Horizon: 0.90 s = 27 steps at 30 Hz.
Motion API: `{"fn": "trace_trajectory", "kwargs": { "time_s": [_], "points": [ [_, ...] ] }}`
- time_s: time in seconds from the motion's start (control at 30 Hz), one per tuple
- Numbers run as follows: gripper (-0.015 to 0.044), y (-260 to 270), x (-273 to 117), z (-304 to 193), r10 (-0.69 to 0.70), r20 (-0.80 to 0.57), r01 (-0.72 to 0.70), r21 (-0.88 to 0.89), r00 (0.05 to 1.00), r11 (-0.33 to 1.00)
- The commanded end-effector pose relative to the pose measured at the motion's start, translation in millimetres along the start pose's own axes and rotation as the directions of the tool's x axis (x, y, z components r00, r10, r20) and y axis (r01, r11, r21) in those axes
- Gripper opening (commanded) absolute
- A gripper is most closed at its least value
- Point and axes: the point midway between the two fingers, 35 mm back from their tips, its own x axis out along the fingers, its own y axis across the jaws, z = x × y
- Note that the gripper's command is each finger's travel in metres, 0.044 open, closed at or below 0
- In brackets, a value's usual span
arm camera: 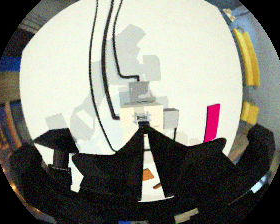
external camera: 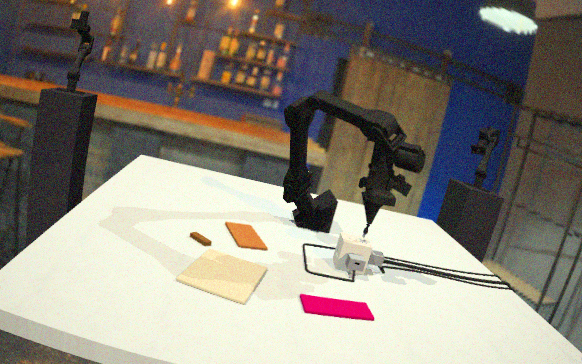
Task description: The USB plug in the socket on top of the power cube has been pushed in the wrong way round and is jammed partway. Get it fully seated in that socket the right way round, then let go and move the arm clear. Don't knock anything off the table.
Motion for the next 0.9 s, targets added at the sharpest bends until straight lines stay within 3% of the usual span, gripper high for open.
{"fn": "trace_trajectory", "kwargs": {
  "time_s": [0.0, 0.87],
  "points": [
    [0.0, 0.7, 0.8, 0.8, 0.004, 0.007, -0.004, -0.005, 1.0, 1.0],
    [0.0, 0.8, 4.1, 1.5, 0.004, 0.018, -0.004, -0.006, 1.0, 1.0]
  ]
}}
